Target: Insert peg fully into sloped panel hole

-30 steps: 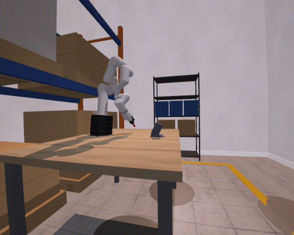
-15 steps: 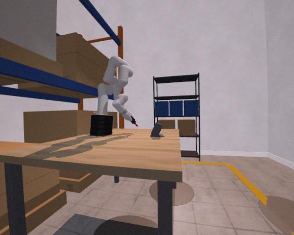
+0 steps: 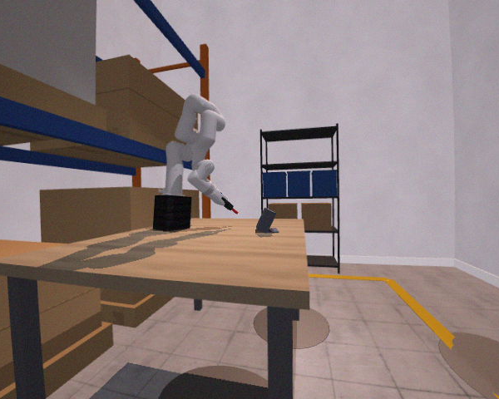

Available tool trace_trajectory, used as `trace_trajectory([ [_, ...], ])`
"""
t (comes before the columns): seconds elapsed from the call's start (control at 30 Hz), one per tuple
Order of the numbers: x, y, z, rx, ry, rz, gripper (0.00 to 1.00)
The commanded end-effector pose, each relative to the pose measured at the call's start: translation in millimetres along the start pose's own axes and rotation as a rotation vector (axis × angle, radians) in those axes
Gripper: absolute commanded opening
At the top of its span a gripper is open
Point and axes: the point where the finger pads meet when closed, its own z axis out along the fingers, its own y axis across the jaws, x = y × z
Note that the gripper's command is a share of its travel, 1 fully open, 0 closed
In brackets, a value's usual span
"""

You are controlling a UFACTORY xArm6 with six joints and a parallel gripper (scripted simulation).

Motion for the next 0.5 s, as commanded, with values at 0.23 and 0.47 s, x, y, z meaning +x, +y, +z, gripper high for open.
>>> trace_trajectory([
  [0.23,3.7,27.1,-7.1,-0.135,0.064,0.067,0.0],
  [0.47,4.1,38.5,-11.3,-0.191,0.087,0.092,0.0],
])
